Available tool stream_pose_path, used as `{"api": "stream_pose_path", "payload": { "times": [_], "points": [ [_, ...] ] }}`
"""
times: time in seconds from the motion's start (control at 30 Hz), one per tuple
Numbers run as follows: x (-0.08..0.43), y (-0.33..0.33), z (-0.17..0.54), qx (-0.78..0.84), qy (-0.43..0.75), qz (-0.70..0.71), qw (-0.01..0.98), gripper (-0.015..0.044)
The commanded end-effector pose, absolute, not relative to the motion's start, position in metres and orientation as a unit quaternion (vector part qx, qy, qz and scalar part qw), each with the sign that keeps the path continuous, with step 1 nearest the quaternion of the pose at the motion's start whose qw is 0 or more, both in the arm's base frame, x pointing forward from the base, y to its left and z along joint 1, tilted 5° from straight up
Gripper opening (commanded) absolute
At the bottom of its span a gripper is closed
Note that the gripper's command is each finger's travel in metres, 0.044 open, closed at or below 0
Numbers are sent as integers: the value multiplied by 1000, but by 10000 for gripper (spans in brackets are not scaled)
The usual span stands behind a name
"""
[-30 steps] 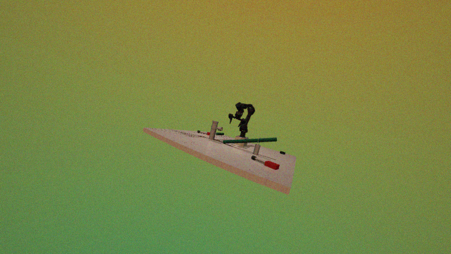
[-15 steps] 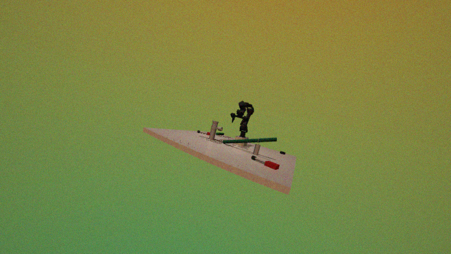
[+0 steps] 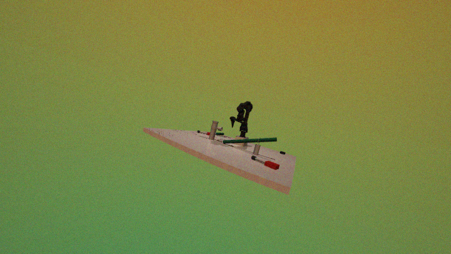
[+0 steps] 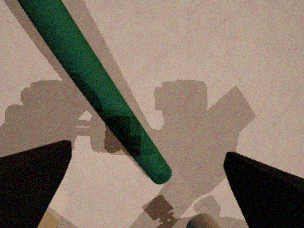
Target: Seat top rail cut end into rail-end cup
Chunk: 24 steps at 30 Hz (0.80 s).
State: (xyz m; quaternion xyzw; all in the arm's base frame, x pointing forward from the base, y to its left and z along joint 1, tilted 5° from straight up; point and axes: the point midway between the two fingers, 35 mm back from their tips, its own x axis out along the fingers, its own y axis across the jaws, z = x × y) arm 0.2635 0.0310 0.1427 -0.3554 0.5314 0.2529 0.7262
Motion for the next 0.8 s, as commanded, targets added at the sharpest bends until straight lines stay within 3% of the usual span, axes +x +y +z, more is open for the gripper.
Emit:
{"api": "stream_pose_path", "payload": {
  "times": [0.0, 0.53, 0.77],
  "points": [
    [277, 49, 105, -525, 485, 461, 526, 440],
    [277, 49, 105, -525, 485, 461, 526, 440],
    [280, 48, 70, -525, 485, 461, 526, 440]
  ]
}}
